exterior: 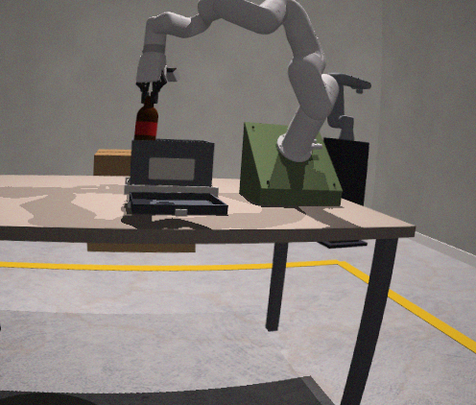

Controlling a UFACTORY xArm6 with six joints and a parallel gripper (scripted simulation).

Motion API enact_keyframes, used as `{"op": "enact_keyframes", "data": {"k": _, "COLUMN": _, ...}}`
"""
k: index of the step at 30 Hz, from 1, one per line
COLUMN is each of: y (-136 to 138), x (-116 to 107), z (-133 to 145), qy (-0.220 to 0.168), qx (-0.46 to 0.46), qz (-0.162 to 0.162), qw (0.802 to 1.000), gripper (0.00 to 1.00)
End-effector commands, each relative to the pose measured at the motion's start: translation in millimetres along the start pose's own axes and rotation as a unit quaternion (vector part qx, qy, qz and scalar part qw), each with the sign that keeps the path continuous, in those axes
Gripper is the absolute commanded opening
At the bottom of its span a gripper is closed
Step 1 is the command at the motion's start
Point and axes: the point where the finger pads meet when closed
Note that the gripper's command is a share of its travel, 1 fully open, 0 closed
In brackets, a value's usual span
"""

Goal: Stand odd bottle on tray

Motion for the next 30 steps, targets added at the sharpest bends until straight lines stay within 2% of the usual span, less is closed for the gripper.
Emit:
{"op": "enact_keyframes", "data": {"k": 1, "y": -0.7, "x": -2.3, "z": 0.6, "qy": -0.001, "qx": -0.001, "qz": -0.002, "qw": 1.0, "gripper": 0.0}}
{"op": "enact_keyframes", "data": {"k": 17, "y": -0.7, "x": -3.0, "z": 0.6, "qy": -0.001, "qx": -0.001, "qz": -0.002, "qw": 1.0, "gripper": 0.0}}
{"op": "enact_keyframes", "data": {"k": 30, "y": -0.6, "x": -13.1, "z": 0.5, "qy": -0.001, "qx": -0.001, "qz": -0.002, "qw": 1.0, "gripper": 0.0}}
Point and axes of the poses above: the point where the finger pads meet when closed, its own x axis out along the fingers, its own y axis across the jaws, z = x × y, and after that the axes turned 3 degrees about x, right-handed
